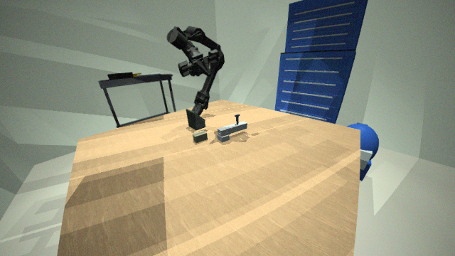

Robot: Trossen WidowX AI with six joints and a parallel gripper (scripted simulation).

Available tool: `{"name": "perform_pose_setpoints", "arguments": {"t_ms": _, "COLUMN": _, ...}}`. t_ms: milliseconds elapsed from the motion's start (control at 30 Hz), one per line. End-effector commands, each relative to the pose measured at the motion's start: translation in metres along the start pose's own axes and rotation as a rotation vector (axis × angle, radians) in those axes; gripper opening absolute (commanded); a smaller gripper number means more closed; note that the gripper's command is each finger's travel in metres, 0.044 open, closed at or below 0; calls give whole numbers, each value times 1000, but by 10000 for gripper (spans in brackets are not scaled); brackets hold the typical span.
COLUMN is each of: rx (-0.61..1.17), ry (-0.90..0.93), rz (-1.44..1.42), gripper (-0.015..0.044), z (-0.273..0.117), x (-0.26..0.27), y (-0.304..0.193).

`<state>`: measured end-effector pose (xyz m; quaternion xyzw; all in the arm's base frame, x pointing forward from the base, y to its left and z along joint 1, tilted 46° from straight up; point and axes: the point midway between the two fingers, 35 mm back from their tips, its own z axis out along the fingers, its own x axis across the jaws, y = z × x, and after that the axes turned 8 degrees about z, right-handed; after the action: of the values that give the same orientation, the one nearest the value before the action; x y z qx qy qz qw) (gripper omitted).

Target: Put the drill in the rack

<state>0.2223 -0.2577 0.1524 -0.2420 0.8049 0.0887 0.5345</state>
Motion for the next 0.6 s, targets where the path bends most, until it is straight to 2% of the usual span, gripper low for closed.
{"name": "perform_pose_setpoints", "arguments": {"t_ms": 0, "rx": -194, "ry": 61, "rz": -7, "gripper": 0, "z": 48, "x": -21, "y": 31}}
{"name": "perform_pose_setpoints", "arguments": {"t_ms": 300, "rx": -610, "ry": 251, "rz": -111, "gripper": 0, "z": 132, "x": -63, "y": 129}}
{"name": "perform_pose_setpoints", "arguments": {"t_ms": 433, "rx": -760, "ry": 347, "rz": -183, "gripper": 0, "z": 152, "x": -74, "y": 176}}
{"name": "perform_pose_setpoints", "arguments": {"t_ms": 567, "rx": -784, "ry": 364, "rz": -197, "gripper": 0, "z": 154, "x": -76, "y": 185}}
